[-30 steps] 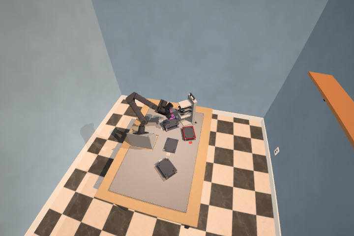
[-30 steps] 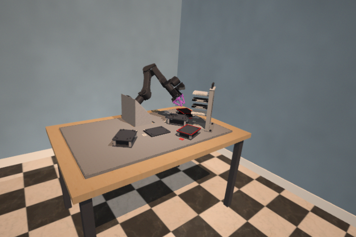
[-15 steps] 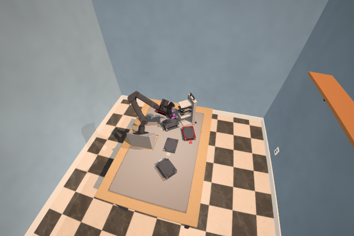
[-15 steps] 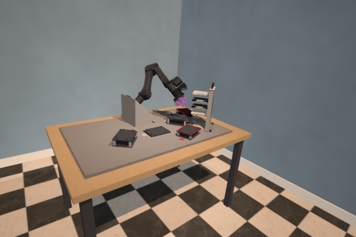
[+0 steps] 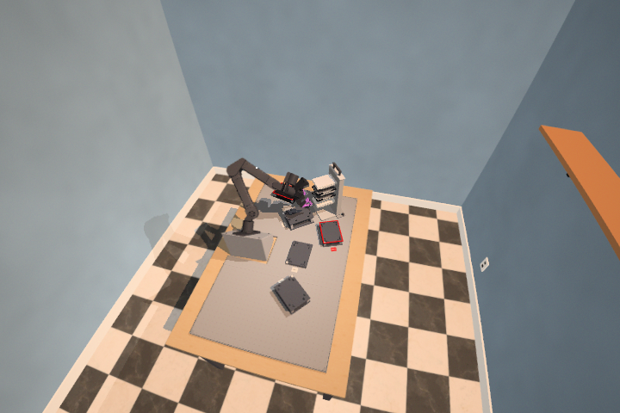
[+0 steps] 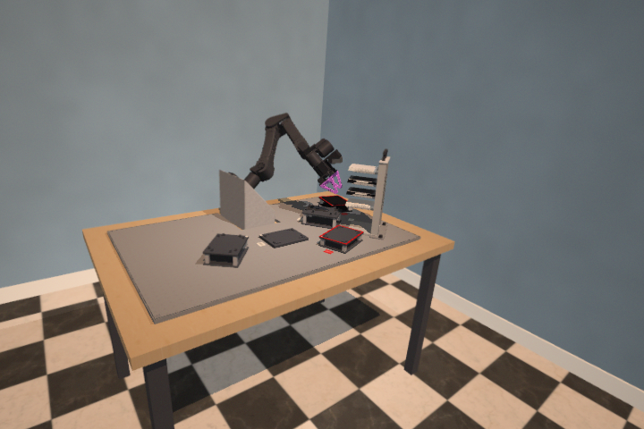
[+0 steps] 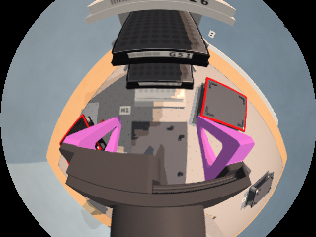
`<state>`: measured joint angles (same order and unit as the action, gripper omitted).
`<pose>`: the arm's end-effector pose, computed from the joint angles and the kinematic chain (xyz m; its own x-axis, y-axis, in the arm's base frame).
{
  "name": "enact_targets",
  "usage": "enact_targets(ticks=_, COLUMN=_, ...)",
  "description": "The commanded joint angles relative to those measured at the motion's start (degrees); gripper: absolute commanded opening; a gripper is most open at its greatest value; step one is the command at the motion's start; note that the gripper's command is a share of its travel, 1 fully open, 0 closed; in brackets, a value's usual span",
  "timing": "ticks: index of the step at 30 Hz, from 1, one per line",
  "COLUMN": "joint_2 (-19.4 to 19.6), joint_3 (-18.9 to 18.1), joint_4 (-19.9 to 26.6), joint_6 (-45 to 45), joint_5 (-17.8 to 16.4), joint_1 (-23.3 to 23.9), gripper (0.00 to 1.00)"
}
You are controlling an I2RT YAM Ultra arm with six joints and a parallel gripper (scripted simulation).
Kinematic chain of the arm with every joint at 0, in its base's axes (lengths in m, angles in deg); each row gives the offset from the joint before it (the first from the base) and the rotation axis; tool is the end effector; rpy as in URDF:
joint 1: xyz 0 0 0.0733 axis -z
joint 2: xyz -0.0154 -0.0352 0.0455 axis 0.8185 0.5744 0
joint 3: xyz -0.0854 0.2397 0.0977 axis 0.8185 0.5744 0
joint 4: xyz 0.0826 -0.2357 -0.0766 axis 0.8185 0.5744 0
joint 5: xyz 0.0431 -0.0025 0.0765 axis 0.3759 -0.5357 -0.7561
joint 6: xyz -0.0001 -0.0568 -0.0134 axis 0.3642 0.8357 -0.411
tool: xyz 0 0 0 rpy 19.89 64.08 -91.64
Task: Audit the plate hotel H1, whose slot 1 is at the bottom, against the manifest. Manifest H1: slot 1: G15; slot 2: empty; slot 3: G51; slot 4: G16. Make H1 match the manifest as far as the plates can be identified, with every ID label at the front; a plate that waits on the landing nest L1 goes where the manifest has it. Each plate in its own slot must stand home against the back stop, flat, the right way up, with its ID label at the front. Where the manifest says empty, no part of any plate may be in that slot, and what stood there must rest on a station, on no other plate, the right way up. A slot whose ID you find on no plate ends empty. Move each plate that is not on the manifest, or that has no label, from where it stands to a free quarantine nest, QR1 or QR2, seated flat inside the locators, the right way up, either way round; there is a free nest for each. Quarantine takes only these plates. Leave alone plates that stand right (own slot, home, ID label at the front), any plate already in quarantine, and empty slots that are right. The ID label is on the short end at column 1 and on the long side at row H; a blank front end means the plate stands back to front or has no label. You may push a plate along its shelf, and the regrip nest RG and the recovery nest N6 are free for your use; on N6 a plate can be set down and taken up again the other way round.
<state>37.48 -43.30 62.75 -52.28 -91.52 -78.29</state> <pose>0.2000 0.1171 0.2652 -0.6310 0.1131 -0.7675 -0.6556 0.4512 0.6055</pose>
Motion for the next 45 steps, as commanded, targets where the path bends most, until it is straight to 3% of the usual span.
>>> enact_targets(ticks=1, joint_2=1.7, joint_3=-2.4, joint_4=-1.1, joint_6=-0.6, joint_5=1.1, joint_1=-0.6, gripper=1.0)
enact_targets(ticks=39, joint_2=11.6, joint_3=-11.8, joint_4=-1.4, joint_6=-1.3, joint_5=3.2, joint_1=-2.1, gripper=1.0)
enact_targets(ticks=45, joint_2=11.3, joint_3=-11.4, joint_4=-1.2, joint_6=-1.0, joint_5=3.0, joint_1=-2.2, gripper=1.0)
